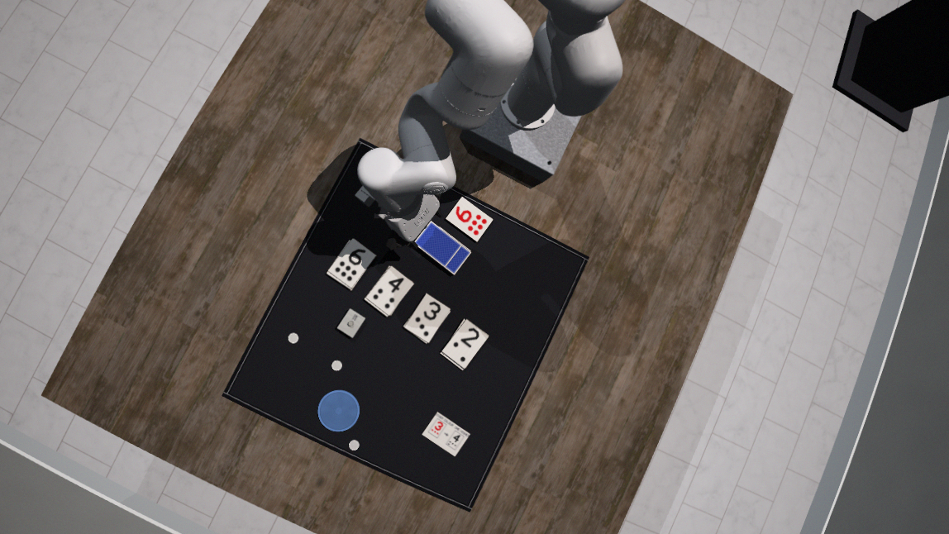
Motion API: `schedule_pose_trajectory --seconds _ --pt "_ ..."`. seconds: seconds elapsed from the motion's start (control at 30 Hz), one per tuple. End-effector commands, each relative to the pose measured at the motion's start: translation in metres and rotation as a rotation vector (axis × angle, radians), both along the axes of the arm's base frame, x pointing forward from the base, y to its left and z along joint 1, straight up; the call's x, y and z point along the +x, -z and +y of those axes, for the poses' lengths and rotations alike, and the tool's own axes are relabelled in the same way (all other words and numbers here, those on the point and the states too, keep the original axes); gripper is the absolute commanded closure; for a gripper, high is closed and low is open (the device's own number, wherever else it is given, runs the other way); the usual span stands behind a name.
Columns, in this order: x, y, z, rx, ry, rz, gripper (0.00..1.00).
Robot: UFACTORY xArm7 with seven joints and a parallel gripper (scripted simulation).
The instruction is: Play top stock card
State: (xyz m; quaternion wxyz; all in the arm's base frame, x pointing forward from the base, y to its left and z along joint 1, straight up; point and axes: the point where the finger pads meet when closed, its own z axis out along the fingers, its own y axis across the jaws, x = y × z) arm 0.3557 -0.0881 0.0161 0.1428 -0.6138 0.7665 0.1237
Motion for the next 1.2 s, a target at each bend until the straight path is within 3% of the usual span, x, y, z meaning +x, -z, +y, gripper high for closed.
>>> schedule_pose_trajectory --seconds 0.0,0.3,1.17 --pt "0.001 0.0 -0.001 0.006 -0.001 -0.006 0.13" --pt "0.001 0.006 -0.001 0.006 -0.001 -0.006 0.13" --pt "0.001 0.049 -0.001 0.006 -0.001 -0.006 0.13"
